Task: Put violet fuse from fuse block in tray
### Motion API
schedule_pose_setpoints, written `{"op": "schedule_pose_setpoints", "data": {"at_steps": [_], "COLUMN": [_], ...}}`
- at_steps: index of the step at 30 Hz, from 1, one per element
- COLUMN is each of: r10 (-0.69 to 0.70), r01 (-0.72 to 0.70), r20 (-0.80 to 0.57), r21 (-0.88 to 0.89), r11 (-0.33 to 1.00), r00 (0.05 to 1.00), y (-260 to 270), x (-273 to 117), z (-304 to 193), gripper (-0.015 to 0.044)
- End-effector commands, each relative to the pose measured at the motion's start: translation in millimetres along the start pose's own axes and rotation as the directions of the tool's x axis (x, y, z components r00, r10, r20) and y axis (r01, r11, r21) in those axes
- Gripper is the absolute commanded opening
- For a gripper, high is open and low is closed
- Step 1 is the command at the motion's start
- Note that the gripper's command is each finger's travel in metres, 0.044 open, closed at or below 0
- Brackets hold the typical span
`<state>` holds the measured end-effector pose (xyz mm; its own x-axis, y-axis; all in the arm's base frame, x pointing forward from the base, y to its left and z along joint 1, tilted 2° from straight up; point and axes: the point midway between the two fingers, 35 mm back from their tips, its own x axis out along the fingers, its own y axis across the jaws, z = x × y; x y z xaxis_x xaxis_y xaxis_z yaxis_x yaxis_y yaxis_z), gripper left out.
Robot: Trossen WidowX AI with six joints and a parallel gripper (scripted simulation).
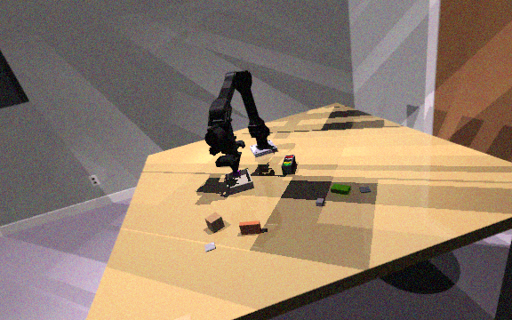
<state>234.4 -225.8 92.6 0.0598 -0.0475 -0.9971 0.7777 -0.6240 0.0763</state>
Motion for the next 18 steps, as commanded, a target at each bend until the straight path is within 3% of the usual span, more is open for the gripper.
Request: {"op": "schedule_pose_setpoints", "data": {"at_steps": [1,12,18], "r10": [0.0,0.0,-0.004], "r01": [0.0,0.0,0.004], "r20": [0.0,0.0,-0.005], "r21": [0.0,0.0,-0.004], "r11": [1.0,1.0,1.0], "r00": [1.0,1.0,1.0], "y": [0,0,-1], "x": [0,0,-37], "z": [0,0,-1], "gripper": [0.0026,0.0315,0.033]}}
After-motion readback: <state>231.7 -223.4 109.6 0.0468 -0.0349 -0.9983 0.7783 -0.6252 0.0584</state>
